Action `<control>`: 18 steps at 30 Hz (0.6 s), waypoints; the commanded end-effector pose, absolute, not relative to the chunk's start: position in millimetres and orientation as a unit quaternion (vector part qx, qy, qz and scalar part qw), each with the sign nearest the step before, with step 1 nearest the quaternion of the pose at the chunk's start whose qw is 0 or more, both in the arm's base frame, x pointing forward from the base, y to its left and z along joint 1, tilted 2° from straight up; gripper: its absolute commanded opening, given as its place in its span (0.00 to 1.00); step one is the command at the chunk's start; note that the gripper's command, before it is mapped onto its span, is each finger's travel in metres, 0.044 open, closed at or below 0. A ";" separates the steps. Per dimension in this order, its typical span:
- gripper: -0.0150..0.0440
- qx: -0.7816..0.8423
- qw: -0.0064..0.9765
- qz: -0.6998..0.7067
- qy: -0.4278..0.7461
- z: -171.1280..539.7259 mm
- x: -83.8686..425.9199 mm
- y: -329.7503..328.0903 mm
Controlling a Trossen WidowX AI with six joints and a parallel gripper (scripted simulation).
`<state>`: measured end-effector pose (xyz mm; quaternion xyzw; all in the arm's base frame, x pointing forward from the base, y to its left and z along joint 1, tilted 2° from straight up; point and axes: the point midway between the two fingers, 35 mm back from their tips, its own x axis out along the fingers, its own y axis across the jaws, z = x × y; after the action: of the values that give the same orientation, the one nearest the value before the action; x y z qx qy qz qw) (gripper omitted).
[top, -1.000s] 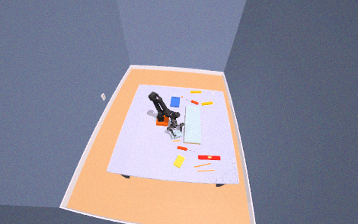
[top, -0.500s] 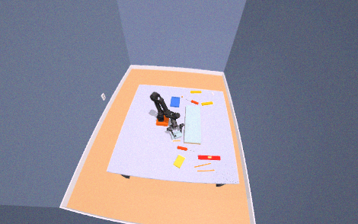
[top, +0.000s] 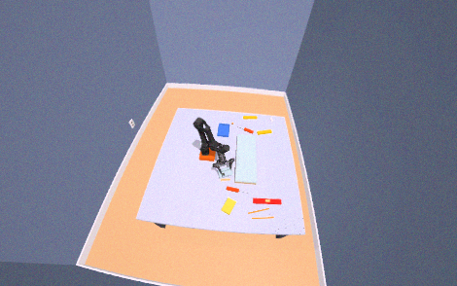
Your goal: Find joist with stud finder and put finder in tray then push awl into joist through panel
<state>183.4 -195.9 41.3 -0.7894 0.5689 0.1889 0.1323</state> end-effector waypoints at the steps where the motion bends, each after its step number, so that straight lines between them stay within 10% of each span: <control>1: 0.25 -0.791 0.133 0.186 0.568 40.9 184.2 -196.0; 13: 0.25 -0.790 0.132 0.189 0.568 38.8 180.3 -197.8; 18: 0.48 -0.790 0.131 0.190 0.568 37.1 180.7 -196.9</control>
<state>180.2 -197.0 37.4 -0.7887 0.5694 0.1907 0.1318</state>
